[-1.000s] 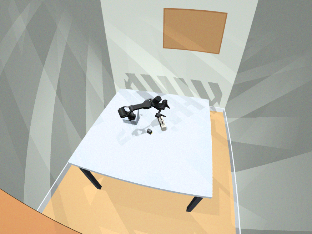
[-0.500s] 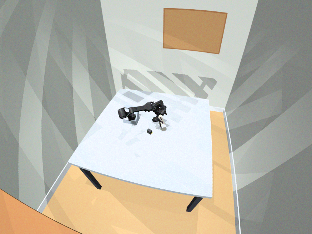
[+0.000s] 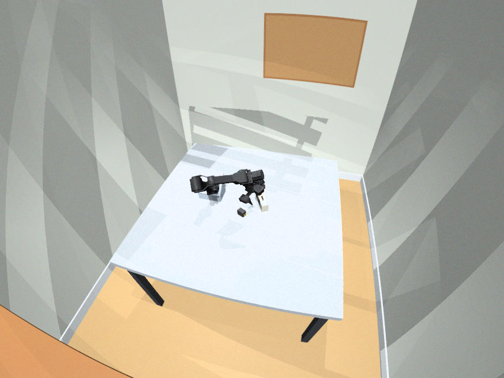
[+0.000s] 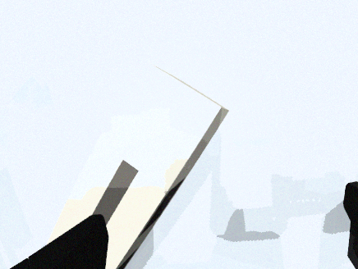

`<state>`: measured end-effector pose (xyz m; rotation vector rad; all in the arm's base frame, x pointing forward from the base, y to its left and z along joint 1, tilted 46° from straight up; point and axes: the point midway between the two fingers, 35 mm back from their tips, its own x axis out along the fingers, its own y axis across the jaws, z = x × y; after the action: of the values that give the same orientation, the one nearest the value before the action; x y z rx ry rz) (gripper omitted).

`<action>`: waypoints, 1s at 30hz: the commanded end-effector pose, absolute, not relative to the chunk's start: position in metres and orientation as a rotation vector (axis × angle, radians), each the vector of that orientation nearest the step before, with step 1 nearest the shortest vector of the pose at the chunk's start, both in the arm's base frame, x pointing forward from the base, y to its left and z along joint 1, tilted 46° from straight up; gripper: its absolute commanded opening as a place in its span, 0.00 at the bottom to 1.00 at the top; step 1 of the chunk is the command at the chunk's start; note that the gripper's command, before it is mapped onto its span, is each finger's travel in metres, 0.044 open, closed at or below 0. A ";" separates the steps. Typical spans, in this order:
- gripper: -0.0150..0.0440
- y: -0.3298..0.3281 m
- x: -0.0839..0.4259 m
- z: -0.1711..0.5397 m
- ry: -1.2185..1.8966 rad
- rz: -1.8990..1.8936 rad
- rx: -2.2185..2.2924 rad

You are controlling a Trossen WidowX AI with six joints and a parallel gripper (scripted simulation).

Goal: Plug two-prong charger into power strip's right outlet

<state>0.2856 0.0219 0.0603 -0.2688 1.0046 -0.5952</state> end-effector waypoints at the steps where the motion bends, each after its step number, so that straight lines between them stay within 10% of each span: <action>1: 1.00 0.009 0.276 0.066 1.055 -0.648 -0.262; 30: 1.00 -0.050 0.220 0.078 1.301 -0.870 -0.296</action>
<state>0.2221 -0.0456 0.0815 -0.2881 1.2956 -0.8709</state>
